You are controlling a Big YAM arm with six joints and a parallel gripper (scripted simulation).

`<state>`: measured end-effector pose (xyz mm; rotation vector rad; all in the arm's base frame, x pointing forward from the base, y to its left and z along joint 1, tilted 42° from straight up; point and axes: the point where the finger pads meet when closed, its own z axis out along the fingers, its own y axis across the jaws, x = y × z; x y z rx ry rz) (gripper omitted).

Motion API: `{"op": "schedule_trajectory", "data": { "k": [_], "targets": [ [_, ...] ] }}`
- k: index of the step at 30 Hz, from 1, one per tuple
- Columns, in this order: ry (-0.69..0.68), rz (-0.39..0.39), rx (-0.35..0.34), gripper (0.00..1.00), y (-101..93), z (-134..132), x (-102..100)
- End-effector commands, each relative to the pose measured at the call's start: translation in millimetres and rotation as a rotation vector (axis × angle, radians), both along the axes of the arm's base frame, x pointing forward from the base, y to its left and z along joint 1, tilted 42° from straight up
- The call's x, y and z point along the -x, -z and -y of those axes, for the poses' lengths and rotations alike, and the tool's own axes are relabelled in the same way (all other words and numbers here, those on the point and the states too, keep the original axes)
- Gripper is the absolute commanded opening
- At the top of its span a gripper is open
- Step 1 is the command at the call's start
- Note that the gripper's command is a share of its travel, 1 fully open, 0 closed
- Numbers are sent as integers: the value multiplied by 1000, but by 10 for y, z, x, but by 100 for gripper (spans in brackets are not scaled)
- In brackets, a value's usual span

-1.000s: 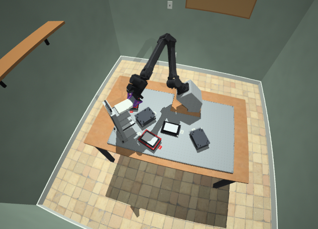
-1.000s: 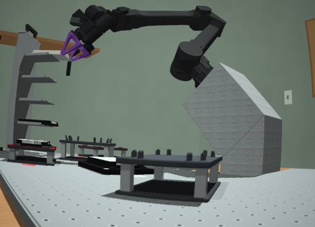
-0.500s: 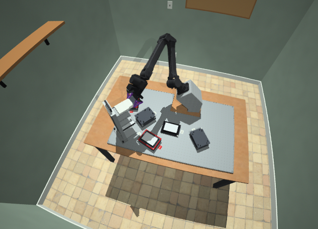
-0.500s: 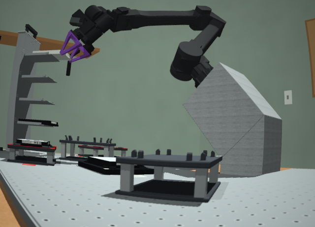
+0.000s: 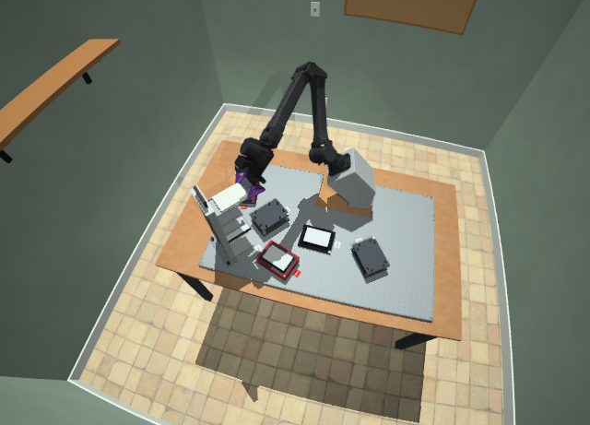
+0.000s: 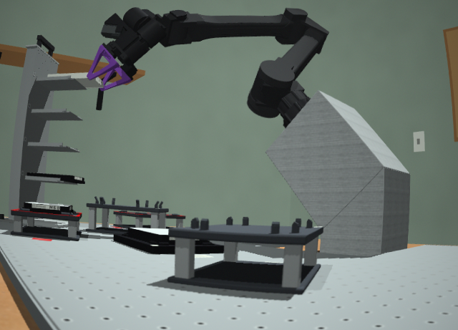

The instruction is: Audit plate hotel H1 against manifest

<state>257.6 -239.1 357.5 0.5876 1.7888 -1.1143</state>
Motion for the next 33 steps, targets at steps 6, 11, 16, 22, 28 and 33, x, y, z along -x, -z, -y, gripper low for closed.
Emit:
{"op": "schedule_trajectory", "data": {
  "k": [6,11,16,22,28,33],
  "targets": [
    [-1,34,18,100,-203,12,-18],
    [-1,34,18,100,-203,12,-18],
    [-8,66,21,100,-429,-104,4],
    [-7,16,-1,100,-59,-162,73],
    [-7,16,-1,100,-25,-200,116],
    [-7,15,-2,100,18,-246,170]
  ]
}}
